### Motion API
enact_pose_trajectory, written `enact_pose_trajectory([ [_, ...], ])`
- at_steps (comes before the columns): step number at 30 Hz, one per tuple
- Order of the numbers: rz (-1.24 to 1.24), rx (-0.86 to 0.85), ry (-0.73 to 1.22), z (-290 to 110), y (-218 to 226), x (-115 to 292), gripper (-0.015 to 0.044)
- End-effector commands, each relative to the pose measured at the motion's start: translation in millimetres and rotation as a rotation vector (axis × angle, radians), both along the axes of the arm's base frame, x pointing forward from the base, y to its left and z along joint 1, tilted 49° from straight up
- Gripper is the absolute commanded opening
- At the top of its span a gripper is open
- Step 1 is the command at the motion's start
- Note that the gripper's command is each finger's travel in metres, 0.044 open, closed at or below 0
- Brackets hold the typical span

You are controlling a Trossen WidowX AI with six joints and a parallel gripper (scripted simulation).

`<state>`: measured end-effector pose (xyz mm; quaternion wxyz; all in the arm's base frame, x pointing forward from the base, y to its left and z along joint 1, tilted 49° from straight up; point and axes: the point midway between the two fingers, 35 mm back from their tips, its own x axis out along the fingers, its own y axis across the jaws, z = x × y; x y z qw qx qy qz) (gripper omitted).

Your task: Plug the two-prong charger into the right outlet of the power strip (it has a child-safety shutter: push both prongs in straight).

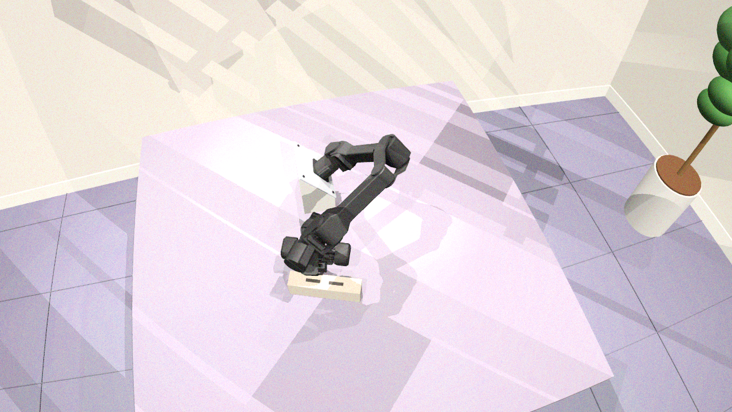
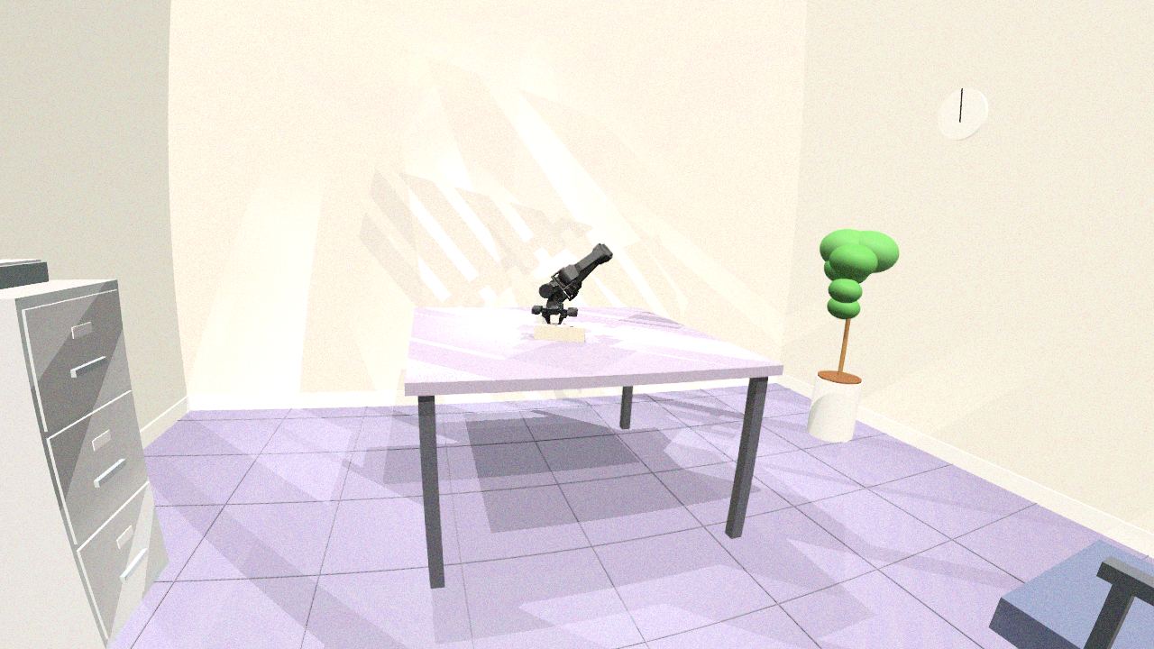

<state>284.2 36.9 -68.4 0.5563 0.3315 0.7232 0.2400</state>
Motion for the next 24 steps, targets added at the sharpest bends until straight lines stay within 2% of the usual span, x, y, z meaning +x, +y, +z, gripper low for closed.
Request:
enact_pose_trajectory([
  [1, -0.004, 0.003, 0.005, 0.2, 0.6, 0.5, 0.0],
  [24, -0.004, 0.003, 0.005, -0.6, 0.6, 7.1, 0.0],
])
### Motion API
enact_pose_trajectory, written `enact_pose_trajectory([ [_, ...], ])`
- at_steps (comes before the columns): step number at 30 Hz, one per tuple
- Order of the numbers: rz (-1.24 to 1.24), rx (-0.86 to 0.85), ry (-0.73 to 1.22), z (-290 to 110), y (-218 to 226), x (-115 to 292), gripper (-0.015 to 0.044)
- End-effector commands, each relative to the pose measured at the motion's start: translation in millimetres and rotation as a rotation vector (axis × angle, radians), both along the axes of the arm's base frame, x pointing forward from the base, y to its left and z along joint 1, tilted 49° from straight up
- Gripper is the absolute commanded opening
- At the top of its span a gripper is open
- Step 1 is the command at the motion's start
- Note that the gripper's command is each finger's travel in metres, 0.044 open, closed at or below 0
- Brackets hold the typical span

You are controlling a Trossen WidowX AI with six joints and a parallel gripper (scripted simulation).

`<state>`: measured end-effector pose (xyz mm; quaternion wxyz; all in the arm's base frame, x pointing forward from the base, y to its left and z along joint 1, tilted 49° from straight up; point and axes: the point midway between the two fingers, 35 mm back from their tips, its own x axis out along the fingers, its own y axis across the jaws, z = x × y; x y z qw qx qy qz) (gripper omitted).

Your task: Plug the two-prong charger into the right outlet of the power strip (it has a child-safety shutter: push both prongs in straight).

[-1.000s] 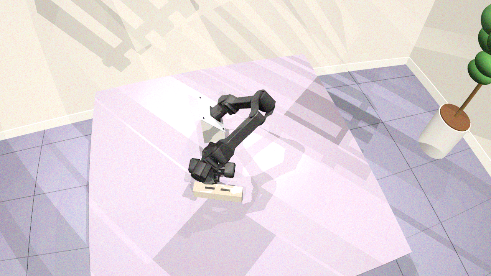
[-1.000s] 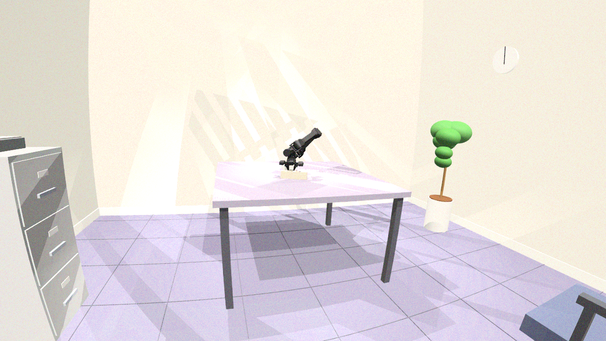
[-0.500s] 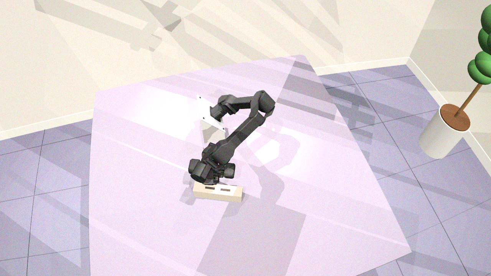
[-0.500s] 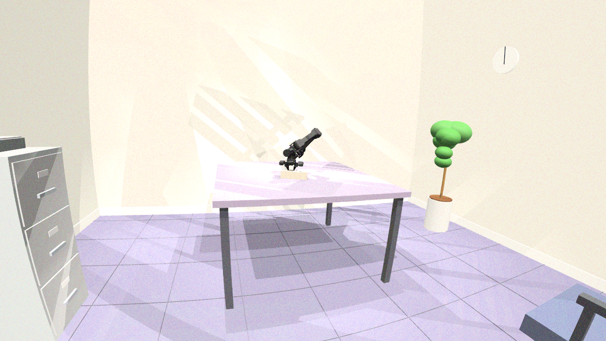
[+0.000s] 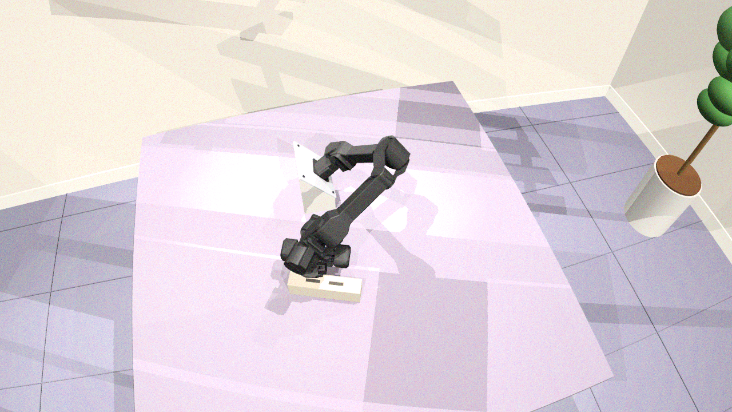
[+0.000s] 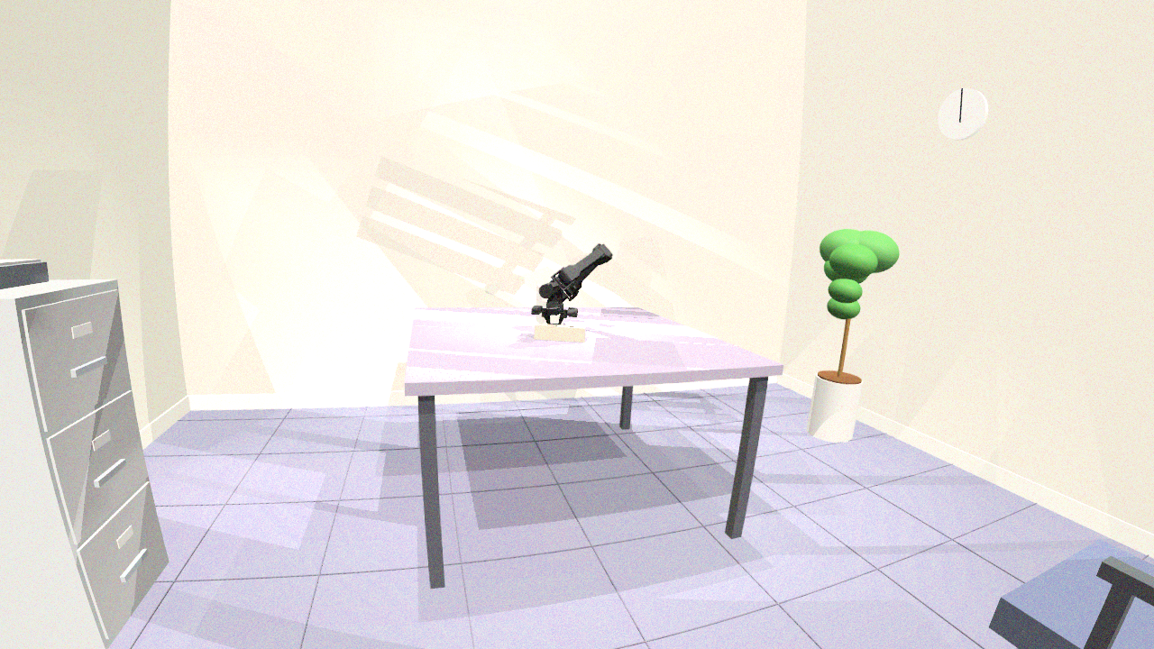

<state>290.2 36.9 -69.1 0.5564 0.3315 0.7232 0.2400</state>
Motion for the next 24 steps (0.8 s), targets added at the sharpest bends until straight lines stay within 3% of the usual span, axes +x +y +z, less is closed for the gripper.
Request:
enact_pose_trajectory([
  [1, -0.004, 0.003, 0.005, 0.0, 0.5, 1.3, 0.0],
  [24, -0.004, 0.003, 0.004, -1.1, 0.1, 6.5, 0.0],
])
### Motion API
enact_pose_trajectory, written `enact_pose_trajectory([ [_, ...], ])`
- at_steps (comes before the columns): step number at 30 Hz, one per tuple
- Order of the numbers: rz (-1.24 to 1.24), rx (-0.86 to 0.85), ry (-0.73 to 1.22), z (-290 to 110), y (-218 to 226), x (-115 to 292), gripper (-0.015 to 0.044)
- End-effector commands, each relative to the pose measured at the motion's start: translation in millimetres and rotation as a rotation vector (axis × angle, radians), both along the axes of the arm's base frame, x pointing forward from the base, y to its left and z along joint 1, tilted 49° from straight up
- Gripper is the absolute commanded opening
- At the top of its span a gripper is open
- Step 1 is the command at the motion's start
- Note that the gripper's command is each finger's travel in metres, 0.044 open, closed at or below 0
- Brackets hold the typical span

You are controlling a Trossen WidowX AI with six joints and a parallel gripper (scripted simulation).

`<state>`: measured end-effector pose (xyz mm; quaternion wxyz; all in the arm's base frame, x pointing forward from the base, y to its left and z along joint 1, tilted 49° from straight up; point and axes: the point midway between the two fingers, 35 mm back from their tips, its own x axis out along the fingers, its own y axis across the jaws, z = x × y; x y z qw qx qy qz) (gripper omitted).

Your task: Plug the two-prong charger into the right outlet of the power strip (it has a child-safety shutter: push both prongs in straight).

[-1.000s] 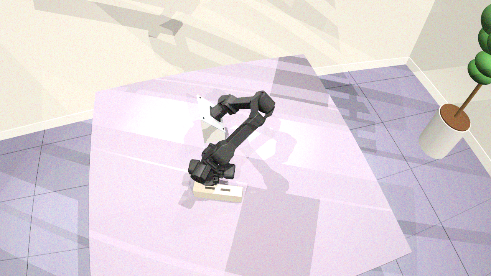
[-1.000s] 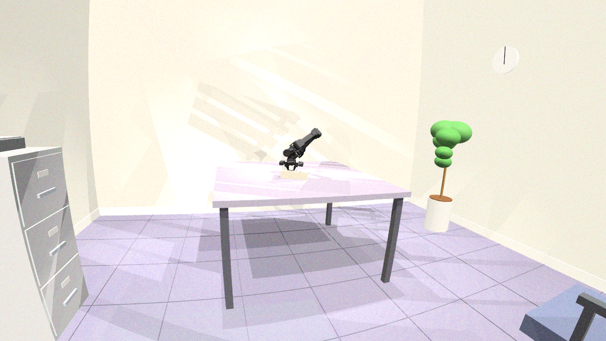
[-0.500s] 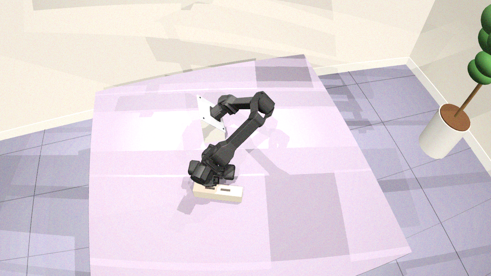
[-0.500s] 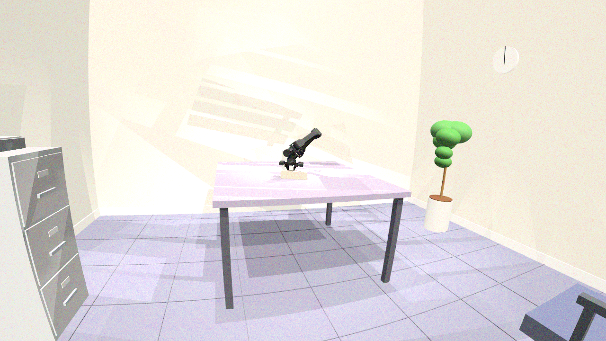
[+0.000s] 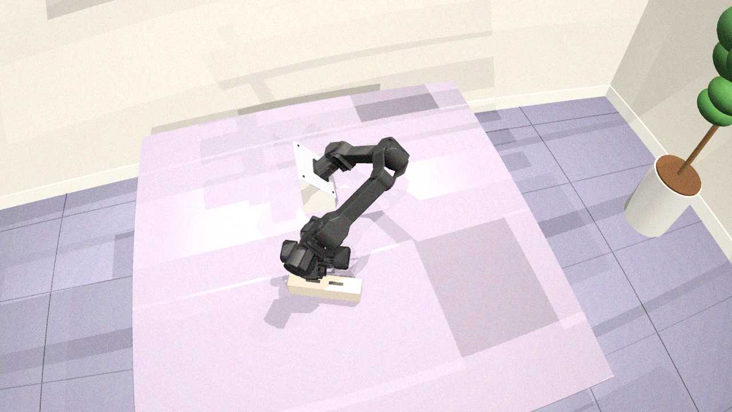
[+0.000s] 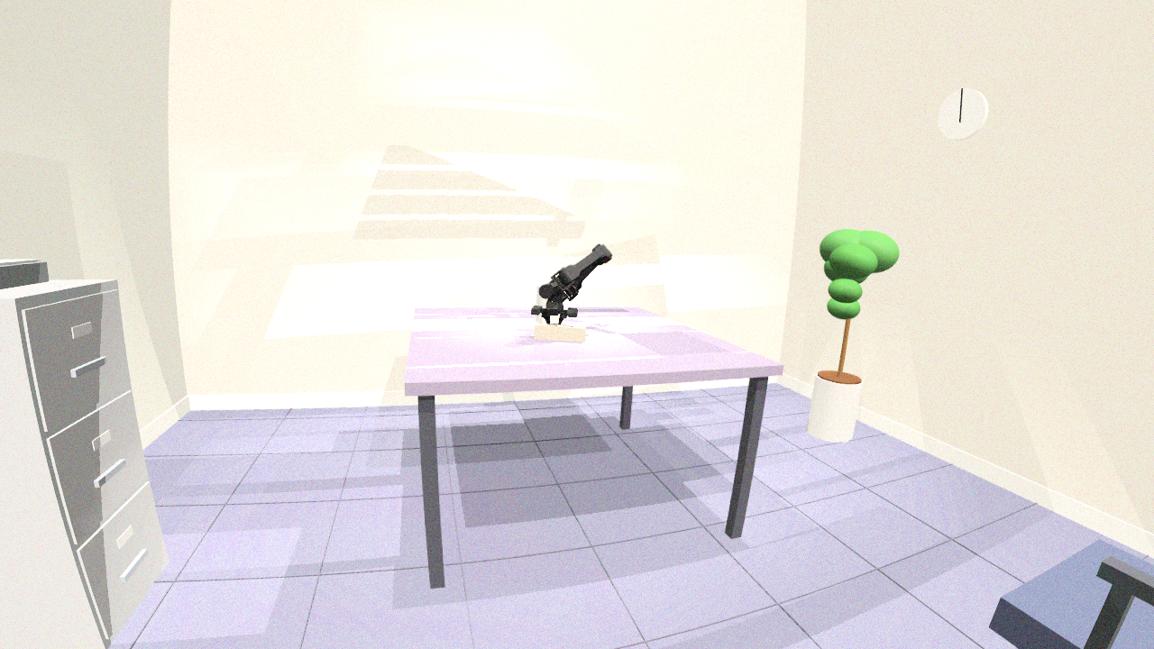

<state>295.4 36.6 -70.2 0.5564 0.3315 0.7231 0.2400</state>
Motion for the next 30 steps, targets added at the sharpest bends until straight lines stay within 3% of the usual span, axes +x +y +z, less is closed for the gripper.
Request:
enact_pose_trajectory([
  [1, -0.004, 0.003, 0.004, 0, 0, 2, 0.0],
  [30, -0.004, 0.003, 0.004, -2, 0, 12, 0.0],
])
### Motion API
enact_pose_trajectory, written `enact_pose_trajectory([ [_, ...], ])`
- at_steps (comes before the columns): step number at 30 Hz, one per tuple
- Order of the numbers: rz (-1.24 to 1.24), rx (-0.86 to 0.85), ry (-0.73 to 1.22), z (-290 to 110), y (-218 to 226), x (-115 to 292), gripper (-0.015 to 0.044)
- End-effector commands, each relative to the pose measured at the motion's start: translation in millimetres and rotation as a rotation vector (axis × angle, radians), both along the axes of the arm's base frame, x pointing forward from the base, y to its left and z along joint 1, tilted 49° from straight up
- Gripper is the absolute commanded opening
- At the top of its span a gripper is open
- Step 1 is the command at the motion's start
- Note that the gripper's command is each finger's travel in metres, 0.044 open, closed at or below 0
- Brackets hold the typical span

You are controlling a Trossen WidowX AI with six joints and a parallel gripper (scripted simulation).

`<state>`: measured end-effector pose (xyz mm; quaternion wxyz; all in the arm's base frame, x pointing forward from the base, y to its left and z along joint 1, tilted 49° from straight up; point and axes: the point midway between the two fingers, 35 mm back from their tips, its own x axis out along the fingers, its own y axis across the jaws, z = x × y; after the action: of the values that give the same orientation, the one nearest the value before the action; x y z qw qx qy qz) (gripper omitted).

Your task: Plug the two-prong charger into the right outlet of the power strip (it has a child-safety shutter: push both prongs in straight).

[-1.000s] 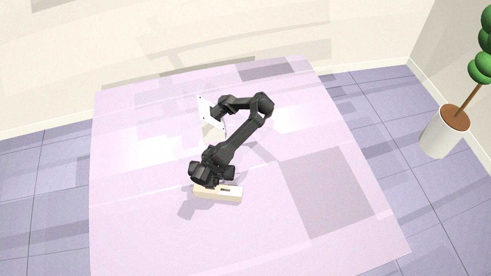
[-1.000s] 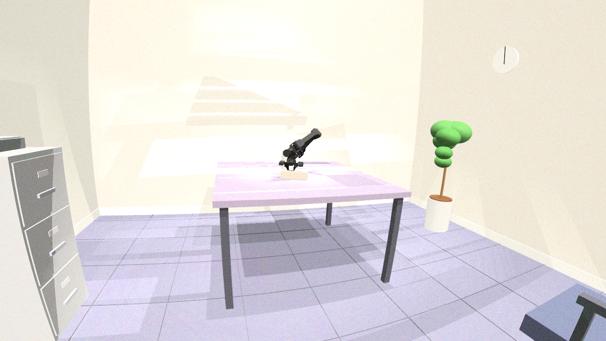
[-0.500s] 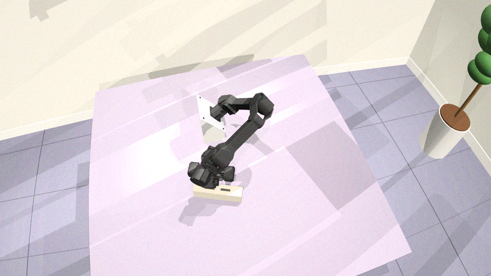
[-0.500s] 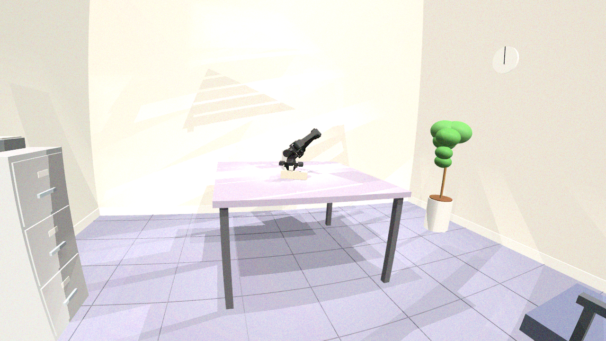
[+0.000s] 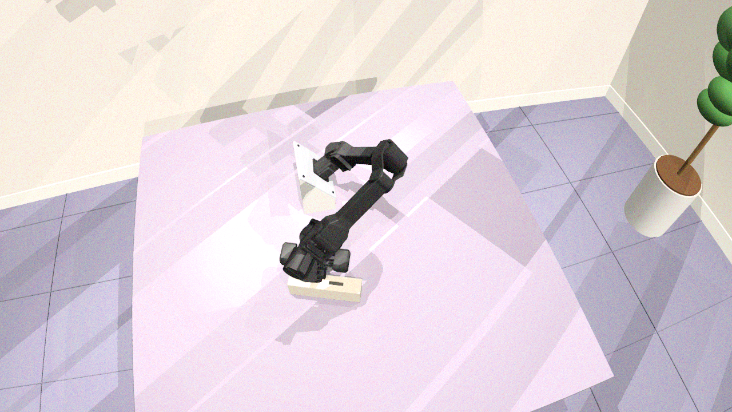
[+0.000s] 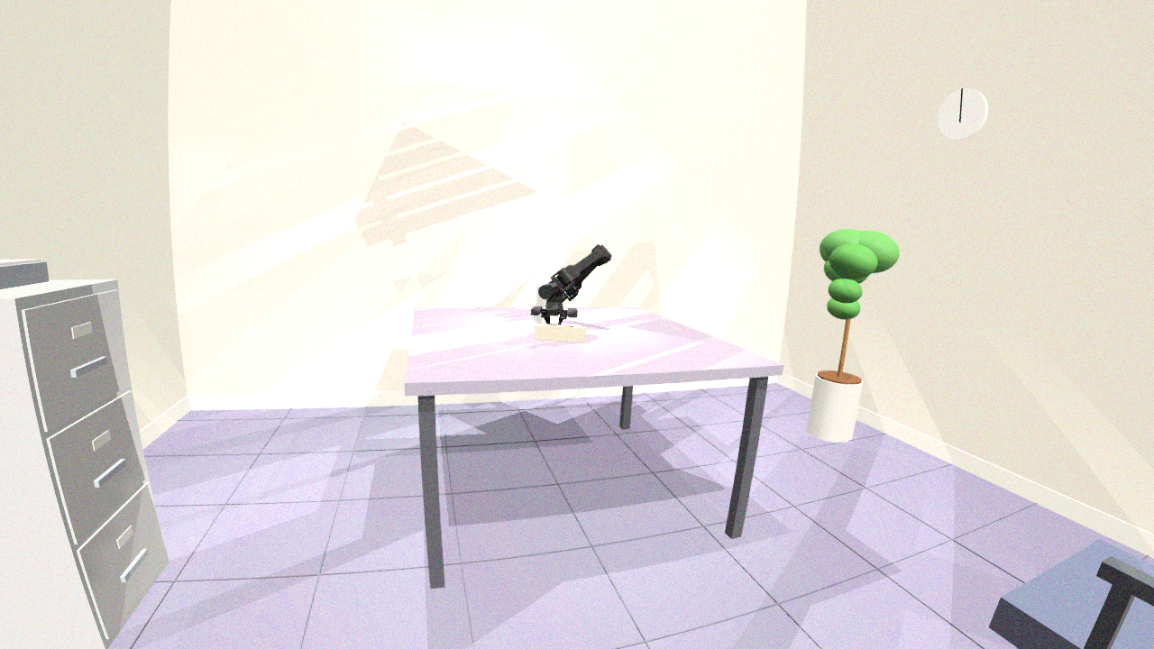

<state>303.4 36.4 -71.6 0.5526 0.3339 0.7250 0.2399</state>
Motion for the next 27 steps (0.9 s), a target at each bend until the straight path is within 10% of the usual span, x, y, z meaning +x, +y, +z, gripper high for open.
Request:
enact_pose_trajectory([
  [1, -0.003, -0.001, -0.005, -1, 0, 4, 0.0],
  [27, -0.003, -0.001, -0.006, -3, -1, 14, 0.0],
])
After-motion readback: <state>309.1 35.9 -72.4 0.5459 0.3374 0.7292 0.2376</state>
